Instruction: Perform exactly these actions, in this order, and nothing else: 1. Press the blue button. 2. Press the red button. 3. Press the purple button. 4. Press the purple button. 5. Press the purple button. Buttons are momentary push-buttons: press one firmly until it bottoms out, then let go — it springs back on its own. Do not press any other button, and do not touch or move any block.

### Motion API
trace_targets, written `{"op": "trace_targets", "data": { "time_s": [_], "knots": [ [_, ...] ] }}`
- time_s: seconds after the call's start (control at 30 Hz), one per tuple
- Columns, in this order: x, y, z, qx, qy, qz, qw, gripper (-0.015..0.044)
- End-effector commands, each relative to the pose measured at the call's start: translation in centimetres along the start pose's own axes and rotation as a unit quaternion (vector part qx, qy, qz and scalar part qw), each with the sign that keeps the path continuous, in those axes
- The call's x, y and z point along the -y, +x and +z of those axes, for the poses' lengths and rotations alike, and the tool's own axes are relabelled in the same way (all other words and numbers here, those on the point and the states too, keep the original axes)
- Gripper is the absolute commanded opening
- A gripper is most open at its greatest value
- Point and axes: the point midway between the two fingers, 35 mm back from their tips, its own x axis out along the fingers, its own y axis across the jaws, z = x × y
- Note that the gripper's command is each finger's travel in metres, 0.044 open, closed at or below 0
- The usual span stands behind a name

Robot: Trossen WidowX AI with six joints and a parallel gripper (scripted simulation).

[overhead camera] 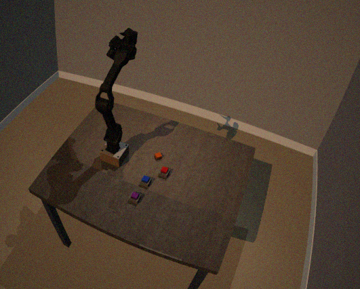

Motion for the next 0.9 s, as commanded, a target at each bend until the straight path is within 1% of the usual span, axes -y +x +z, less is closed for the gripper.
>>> {"op": "trace_targets", "data": {
  "time_s": [0.0, 0.03, 0.1, 0.17, 0.23, 0.4, 0.53, 0.63, 0.73, 0.87],
  "knots": [
    [0.1, 0.0, -0.4, -0.006, 0.004, -0.003, 1.000, 0.0400],
    [0.4, -0.2, -1.5, -0.023, 0.015, -0.011, 1.000, 0.0400],
    [1.5, -1.0, -5.6, -0.086, 0.057, -0.041, 0.994, 0.0400],
    [2.4, -2.7, -10.0, -0.152, 0.103, -0.077, 0.980, 0.0400],
    [2.9, -4.4, -13.3, -0.201, 0.139, -0.106, 0.964, 0.0400],
    [3.1, -11.0, -21.7, -0.327, 0.241, -0.192, 0.893, 0.0400],
    [1.7, -17.8, -27.2, -0.413, 0.323, -0.264, 0.810, 0.0400],
    [-0.4, -23.3, -30.1, -0.464, 0.380, -0.315, 0.736, 0.0400],
    [-3.2, -28.8, -32.2, -0.505, 0.433, -0.363, 0.653, 0.0400],
    [-8.3, -35.7, -33.4, -0.542, 0.501, -0.421, 0.527, 0.0400]
  ]
}}
